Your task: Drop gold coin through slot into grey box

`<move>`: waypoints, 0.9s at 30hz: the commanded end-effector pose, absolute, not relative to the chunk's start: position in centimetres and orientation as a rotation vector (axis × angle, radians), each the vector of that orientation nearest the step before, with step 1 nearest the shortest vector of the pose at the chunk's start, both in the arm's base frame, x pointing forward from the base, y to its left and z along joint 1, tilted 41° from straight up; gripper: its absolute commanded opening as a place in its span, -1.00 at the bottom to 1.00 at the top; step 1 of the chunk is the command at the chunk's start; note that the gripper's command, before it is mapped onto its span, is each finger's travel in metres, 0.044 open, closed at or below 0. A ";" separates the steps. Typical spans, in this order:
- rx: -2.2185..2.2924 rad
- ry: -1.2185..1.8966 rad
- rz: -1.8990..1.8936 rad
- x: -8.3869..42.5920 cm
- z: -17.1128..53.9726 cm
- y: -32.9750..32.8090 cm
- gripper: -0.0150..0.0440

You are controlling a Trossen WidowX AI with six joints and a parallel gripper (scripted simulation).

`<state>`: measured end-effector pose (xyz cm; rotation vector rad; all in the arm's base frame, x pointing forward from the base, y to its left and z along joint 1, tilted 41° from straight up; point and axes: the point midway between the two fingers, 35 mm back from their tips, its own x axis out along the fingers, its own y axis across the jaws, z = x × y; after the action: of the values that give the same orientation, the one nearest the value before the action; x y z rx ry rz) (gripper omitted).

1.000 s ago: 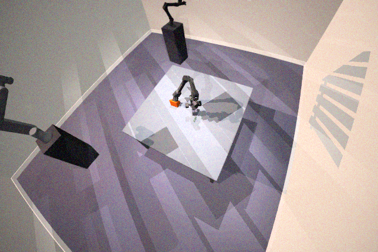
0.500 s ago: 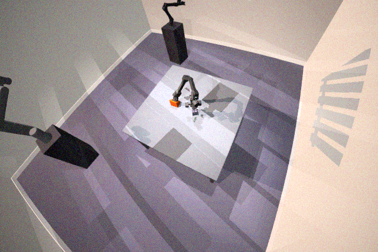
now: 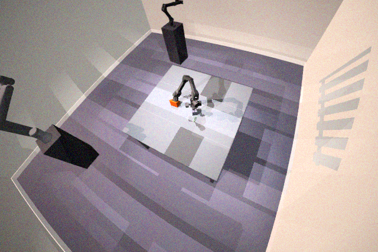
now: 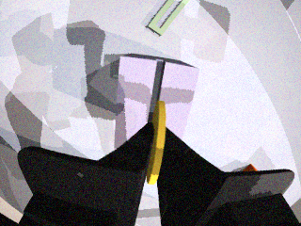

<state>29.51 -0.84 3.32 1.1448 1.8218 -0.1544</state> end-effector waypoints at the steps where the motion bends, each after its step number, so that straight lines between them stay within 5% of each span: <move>1: 1.154 1.822 -0.160 29.5 3.2 -0.6 -0.49; 27: 1.155 1.822 -0.161 29.4 2.4 0.1 -0.49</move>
<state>29.37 -0.08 2.51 1.1463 1.8217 -0.1593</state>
